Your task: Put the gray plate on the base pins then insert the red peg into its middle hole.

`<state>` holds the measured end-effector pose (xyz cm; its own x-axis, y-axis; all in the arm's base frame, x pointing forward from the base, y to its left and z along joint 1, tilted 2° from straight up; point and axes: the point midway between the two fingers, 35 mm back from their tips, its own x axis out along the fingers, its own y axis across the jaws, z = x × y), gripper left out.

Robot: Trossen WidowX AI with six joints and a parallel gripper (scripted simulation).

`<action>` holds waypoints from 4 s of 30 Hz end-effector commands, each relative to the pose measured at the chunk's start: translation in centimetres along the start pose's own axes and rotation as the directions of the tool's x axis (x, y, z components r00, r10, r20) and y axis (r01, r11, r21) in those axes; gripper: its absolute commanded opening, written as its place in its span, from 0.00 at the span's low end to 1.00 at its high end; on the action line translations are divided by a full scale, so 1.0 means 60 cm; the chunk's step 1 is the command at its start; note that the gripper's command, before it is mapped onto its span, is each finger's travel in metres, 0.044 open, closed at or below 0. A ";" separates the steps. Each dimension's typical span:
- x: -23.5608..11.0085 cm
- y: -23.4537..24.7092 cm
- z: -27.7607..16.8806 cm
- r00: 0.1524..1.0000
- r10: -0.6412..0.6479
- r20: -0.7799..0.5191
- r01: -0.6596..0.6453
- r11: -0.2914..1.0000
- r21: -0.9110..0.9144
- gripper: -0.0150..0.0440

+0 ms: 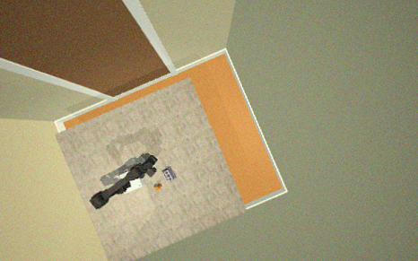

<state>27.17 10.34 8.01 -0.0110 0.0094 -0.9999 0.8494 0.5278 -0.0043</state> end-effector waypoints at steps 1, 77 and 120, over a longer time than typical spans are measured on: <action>-0.005 0.008 0.020 1.000 0.006 0.004 -0.006 1.000 -0.004 0.25; -0.004 -0.006 0.284 1.000 0.002 0.013 -0.002 1.000 -0.002 0.25; 0.023 -0.002 0.286 1.000 0.004 0.012 -0.004 1.000 0.003 0.25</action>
<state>36.07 -4.26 6.47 -0.0034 0.0018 -1.0000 0.8509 0.5253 -0.0020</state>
